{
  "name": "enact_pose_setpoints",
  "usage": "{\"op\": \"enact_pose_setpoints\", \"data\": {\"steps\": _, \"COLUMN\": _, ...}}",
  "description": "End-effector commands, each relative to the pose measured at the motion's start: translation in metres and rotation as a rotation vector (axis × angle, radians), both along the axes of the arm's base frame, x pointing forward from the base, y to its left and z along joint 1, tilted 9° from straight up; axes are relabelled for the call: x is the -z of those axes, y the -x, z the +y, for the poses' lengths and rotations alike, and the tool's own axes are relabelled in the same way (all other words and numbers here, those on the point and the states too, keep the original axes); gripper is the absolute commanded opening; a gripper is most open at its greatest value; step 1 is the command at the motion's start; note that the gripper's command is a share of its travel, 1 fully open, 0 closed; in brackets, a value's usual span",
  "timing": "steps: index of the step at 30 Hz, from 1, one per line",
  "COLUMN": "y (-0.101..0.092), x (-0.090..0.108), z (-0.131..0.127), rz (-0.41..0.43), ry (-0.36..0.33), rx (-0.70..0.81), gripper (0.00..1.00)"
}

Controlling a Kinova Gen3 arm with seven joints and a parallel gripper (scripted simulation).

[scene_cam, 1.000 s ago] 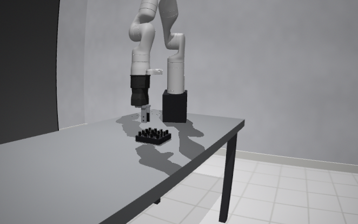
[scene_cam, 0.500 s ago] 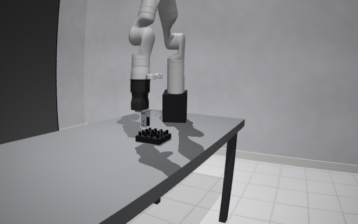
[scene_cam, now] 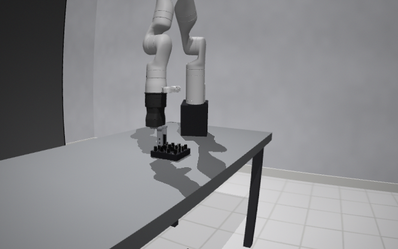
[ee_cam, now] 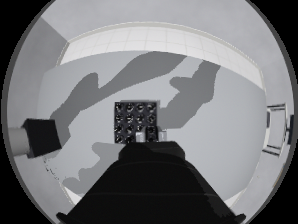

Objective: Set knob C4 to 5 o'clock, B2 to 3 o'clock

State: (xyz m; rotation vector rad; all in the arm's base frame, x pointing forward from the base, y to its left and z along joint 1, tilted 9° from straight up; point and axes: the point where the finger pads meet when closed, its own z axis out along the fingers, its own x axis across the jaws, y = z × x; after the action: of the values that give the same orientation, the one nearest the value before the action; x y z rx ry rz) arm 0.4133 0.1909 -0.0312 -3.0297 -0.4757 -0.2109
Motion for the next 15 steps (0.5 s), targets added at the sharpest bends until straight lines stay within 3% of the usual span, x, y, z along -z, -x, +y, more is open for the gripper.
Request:
{"op": "enact_pose_setpoints", "data": {"steps": 1, "y": 0.0003, "x": 0.0021, "z": -0.0007, "rz": 0.002, "ry": 0.001, "rx": 0.001, "gripper": 0.46}}
{"op": "enact_pose_setpoints", "data": {"steps": 15, "y": 0.0, "x": 0.0045, "z": -0.0005, "rz": 0.002, "ry": 0.001, "rx": 0.001, "gripper": 0.46}}
